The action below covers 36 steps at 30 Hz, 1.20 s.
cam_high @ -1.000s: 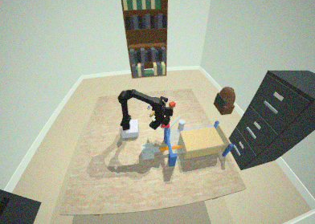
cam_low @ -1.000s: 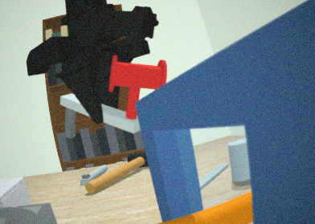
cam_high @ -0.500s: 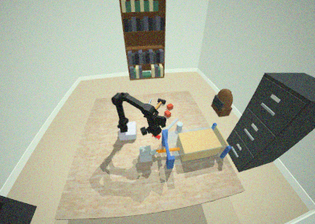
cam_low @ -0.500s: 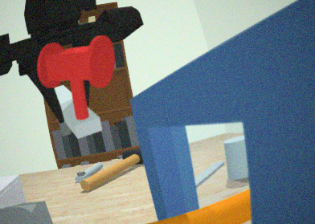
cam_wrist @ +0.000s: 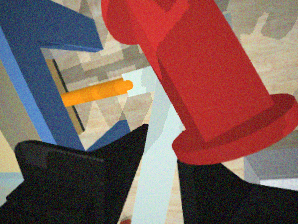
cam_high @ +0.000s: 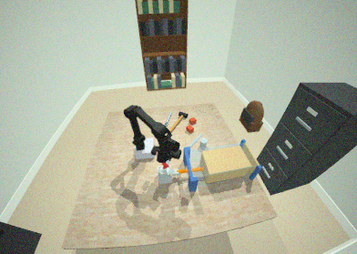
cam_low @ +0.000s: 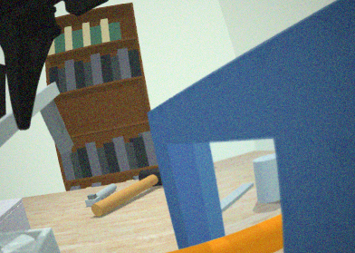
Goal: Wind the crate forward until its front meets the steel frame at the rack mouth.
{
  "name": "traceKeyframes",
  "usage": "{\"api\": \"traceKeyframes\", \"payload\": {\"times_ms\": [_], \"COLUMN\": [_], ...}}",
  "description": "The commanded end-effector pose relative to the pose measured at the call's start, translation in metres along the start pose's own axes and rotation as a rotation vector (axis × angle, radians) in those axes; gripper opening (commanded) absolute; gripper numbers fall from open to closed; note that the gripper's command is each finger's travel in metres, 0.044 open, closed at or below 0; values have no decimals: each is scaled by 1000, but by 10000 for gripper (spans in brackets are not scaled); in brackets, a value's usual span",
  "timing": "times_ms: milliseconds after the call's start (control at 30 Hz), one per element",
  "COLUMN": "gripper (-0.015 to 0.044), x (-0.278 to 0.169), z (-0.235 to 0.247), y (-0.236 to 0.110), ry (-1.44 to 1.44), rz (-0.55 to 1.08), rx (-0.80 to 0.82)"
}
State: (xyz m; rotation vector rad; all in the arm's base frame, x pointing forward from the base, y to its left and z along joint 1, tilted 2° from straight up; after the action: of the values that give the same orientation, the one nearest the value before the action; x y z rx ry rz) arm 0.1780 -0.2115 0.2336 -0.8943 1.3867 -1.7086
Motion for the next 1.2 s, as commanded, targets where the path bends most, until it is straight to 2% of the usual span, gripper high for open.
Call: {"api": "traceKeyframes", "payload": {"times_ms": [0,300,500,1167], "gripper": [0,0,0,0], "x": [18,52,66,61], "z": [-10,-30,-34,-7], "y": [-5,-15,-21,-25], "ry": [198,619,802,754], "rz": [-51,-175,-265,-402], "rx": [4,-28,-92,-281]}}
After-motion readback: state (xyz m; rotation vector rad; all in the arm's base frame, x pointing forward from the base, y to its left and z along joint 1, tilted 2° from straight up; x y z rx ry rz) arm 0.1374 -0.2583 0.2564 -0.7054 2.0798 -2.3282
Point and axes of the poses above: the point midway between the two fingers, 35 mm back from their tips, its own y axis out along the fingers, its own z axis across the jaws, x = y × z, the point moved 10 cm from there along -y, back along the fingers, and after that the axes turned 1 degree about -y, right-handed, at the moved point
